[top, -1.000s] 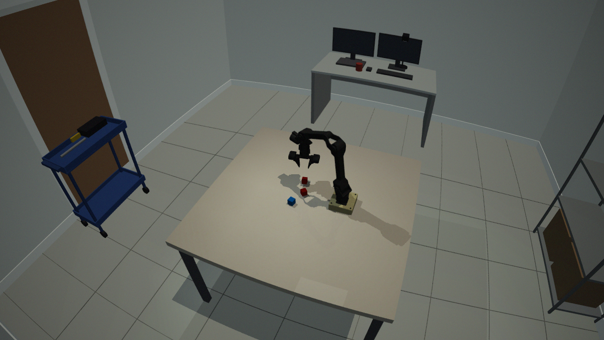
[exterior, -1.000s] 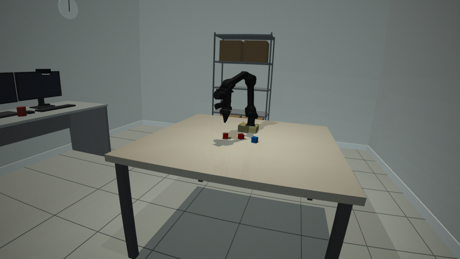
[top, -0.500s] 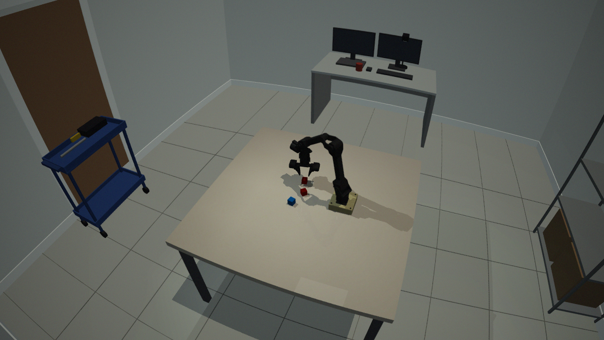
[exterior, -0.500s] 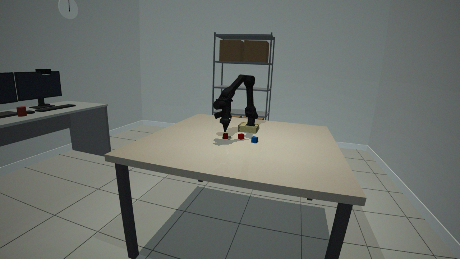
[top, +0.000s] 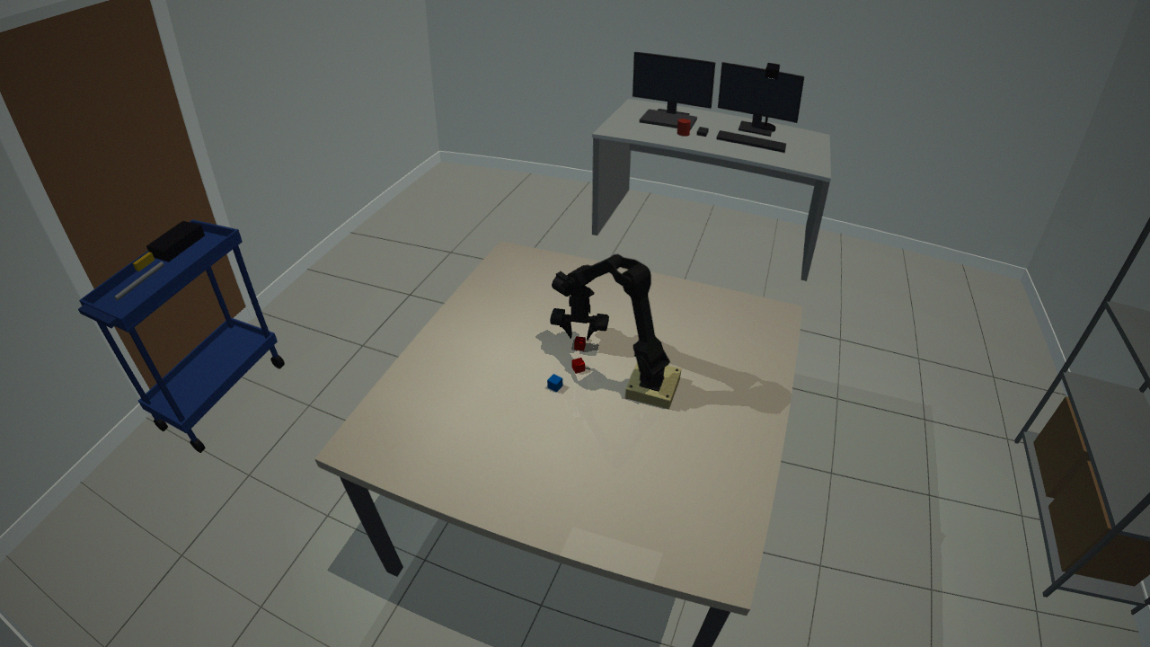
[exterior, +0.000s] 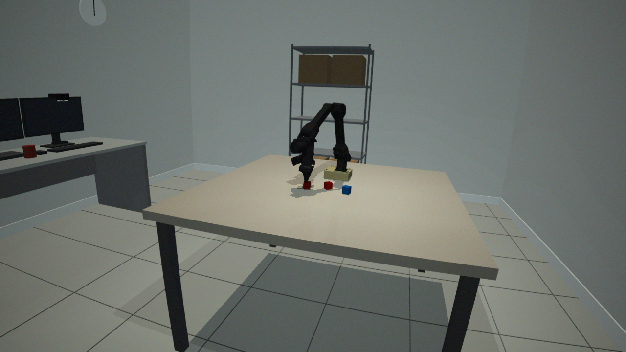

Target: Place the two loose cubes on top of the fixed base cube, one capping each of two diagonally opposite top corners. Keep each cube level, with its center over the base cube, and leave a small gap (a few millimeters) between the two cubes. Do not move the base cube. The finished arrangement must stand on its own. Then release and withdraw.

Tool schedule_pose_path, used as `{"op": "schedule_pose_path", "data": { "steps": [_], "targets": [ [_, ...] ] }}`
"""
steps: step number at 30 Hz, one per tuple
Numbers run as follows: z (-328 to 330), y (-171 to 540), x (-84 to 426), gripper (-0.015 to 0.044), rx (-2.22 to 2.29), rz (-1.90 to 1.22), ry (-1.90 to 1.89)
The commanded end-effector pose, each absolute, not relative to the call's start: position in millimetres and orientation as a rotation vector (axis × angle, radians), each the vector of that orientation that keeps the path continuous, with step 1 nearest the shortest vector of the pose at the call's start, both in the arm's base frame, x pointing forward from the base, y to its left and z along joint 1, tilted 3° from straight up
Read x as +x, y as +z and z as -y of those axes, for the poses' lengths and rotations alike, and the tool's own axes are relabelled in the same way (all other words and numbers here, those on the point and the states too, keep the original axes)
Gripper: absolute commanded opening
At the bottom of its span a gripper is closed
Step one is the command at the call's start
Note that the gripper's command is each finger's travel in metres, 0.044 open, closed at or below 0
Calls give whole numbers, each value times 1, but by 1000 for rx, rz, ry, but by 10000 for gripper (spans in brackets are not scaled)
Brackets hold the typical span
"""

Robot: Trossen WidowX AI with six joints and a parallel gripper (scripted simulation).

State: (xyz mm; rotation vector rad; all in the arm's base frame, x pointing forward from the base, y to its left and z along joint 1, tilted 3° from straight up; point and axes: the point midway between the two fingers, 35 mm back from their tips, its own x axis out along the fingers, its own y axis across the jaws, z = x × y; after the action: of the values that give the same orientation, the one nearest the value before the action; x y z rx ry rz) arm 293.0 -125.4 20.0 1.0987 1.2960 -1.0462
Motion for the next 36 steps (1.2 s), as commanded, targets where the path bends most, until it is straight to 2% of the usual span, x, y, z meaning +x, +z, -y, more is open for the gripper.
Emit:
{"op": "schedule_pose_path", "data": {
  "steps": [1, 9, 15, 36],
  "targets": [
    [123, 10, 290, 265, 1102, -1312, -1051],
    [123, 1, 290, 265, 1102, -1311, -1053],
    [123, 1, 290, 107, 1102, -1311, -1053],
    [127, 51, 296, 105, 1102, -1310, -1053]
  ]
}}
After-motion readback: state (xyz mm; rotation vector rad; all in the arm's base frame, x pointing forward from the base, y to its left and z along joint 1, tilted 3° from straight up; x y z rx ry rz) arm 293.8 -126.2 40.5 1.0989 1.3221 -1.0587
